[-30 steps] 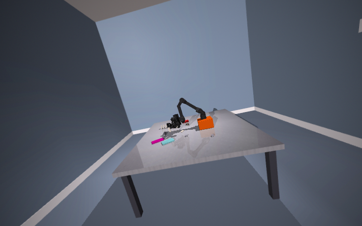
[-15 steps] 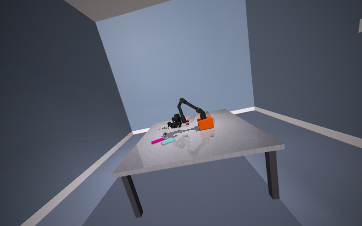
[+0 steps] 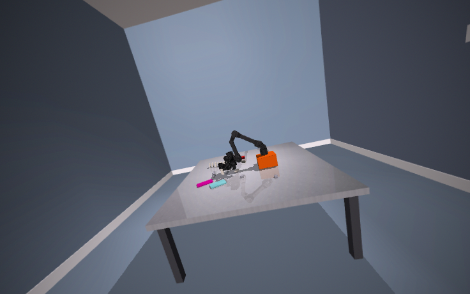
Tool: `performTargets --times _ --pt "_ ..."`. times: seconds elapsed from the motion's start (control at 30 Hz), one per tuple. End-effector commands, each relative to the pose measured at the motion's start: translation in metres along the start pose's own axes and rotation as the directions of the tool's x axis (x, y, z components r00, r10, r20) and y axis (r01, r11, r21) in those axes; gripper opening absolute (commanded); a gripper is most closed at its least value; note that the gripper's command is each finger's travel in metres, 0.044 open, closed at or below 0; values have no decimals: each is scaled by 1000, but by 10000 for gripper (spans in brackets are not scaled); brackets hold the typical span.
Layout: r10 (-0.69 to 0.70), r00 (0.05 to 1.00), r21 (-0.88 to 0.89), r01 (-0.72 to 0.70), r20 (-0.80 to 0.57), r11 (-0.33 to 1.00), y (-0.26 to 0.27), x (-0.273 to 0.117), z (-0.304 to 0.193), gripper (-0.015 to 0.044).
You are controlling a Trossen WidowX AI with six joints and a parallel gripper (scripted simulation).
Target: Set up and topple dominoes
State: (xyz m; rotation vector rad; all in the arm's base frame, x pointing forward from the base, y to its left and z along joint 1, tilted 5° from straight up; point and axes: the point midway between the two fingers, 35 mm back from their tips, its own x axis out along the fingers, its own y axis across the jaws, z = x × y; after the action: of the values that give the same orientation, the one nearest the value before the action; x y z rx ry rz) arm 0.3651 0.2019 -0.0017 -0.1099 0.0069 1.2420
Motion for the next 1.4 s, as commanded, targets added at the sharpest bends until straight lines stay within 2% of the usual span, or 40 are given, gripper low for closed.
performTargets --times 0.0,0.13,0.5,0.93,1.07,1.23,1.37 --pt "10 1000 -10 -10 -7 1000 -1 2 -15 107" --pt "15 1000 -10 -15 -18 1000 0 2 -29 107" --pt "15 1000 -10 -15 -18 1000 0 2 -30 107" --pt "15 1000 -10 -15 -18 1000 0 2 -30 440" --pt "15 1000 -9 -15 -18 1000 -1 3 -23 440" --pt "13 1000 -5 -13 -20 1000 0 1 18 440" --pt "14 1000 -4 -14 -27 1000 -2 7 21 440"
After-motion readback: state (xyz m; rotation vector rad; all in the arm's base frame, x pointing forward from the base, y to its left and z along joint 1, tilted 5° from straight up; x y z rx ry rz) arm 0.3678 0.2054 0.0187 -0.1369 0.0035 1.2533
